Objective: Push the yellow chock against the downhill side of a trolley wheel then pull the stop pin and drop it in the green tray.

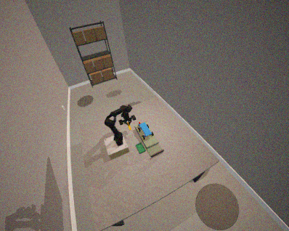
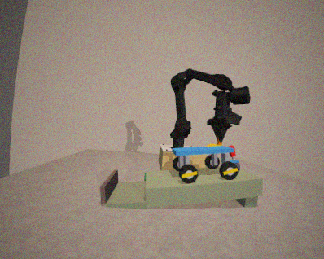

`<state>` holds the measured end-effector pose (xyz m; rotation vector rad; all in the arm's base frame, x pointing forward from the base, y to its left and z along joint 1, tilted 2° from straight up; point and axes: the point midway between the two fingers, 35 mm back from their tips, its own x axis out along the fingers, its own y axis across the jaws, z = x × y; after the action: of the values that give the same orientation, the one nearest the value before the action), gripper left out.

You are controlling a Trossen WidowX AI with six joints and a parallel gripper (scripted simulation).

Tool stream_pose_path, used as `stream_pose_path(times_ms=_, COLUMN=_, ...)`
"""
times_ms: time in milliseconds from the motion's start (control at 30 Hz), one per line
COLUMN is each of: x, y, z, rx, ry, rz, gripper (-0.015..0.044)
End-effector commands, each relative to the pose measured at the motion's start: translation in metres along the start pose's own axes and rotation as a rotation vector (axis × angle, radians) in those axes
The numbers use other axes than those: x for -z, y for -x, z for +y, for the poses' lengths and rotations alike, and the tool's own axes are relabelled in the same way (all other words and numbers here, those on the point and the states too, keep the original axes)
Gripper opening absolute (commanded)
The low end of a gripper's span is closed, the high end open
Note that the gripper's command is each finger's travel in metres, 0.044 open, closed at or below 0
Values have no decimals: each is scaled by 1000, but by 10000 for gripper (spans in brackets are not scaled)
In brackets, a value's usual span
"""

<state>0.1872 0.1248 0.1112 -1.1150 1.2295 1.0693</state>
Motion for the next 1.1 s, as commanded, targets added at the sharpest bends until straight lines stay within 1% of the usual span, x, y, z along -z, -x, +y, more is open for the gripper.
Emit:
stream_pose_path(times_ms=0, x=1, y=1, z=0, rx=2, ry=-116, rz=2, gripper=0)
stream_pose_path(times_ms=233, x=1, y=1, z=0, rx=2, ry=-302, rz=2, gripper=0)
stream_pose_path(times_ms=1067, x=1, y=1, z=0, rx=3, ry=-1146, rz=-2, gripper=0)
